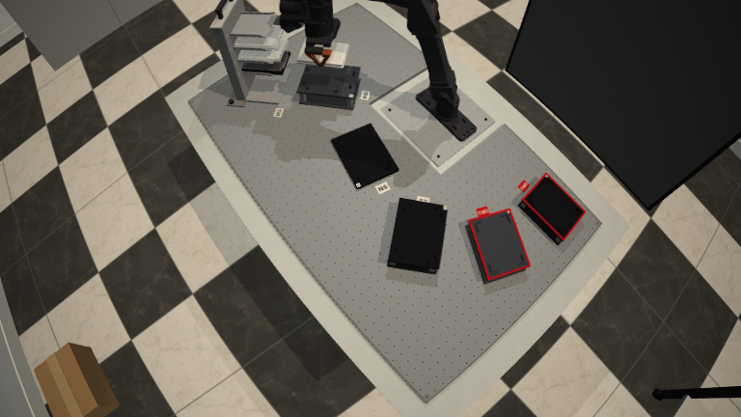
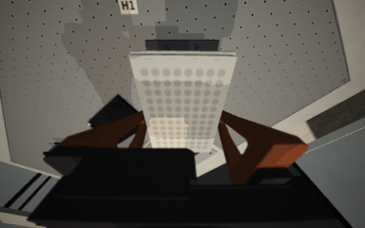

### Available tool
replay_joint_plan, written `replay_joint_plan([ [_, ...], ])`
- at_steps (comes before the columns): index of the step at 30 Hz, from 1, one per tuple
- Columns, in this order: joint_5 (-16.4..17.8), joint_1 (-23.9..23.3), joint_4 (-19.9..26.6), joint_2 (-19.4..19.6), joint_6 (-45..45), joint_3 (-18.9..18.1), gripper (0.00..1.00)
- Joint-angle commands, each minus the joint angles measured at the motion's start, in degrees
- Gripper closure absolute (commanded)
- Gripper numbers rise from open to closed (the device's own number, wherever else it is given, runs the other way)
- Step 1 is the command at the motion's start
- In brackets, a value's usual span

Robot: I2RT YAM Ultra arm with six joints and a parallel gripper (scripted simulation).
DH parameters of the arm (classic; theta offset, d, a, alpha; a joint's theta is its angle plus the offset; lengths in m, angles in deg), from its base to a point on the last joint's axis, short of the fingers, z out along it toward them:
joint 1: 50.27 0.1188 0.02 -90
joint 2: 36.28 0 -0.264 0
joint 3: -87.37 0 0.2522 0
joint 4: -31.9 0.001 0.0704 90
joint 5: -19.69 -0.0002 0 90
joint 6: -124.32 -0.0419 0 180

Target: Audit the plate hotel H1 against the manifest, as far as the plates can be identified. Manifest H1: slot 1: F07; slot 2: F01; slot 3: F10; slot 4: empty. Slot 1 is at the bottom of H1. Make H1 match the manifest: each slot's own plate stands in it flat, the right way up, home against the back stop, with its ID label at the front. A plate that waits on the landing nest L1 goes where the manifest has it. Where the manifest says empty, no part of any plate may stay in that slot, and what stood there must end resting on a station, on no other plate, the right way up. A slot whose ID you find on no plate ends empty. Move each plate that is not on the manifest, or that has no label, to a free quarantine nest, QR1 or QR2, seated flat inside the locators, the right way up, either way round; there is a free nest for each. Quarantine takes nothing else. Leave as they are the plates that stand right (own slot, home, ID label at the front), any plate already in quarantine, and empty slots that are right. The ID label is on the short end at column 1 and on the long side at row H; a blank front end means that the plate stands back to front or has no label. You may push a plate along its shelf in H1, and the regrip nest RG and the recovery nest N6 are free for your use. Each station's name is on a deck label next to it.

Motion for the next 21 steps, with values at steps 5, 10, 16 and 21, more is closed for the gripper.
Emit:
replay_joint_plan([
  [5, 0.0, 0.1, 1.6, -2.8, -0.1, -1.3, 0.14],
  [10, 0.0, 0.1, 1.6, -3.9, -0.1, -1.8, 0.14],
  [16, 0.0, 0.1, 1.6, -5.9, -0.1, -2.8, 0.14],
  [21, 0.0, 0.1, 1.6, -7.4, -0.1, -3.8, 0.14],
])
